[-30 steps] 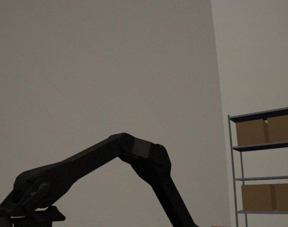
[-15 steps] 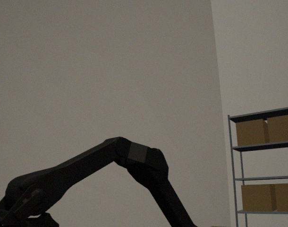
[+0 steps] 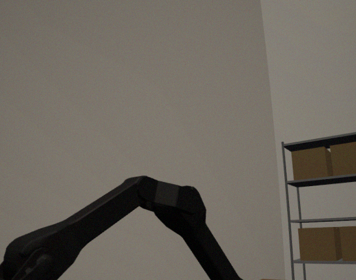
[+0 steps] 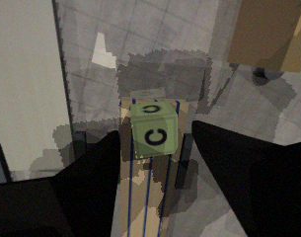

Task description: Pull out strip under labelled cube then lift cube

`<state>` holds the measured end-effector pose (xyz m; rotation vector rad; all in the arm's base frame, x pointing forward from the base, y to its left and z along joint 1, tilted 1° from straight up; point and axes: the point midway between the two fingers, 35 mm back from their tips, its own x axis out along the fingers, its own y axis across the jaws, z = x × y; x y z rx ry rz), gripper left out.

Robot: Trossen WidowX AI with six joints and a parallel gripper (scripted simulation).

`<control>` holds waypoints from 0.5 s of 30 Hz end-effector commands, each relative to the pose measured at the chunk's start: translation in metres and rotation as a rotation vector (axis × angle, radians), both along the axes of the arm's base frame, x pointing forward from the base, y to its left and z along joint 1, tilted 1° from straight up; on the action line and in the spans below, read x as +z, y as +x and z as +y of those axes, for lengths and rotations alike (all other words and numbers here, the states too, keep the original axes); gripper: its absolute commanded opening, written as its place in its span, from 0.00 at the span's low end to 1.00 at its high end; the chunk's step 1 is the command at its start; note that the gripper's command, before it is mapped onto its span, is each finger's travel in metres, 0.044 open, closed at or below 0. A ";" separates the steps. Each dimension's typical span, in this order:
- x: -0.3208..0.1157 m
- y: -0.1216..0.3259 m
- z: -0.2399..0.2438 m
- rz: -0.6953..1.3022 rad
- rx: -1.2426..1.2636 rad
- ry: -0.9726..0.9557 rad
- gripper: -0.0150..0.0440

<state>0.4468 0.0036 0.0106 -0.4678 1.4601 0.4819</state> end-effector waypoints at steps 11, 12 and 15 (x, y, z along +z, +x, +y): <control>-0.021 -0.001 0.000 0.008 -0.003 -0.003 0.68; -0.021 -0.001 0.000 0.008 -0.003 -0.003 0.68; -0.019 -0.001 0.000 0.006 0.000 0.000 0.63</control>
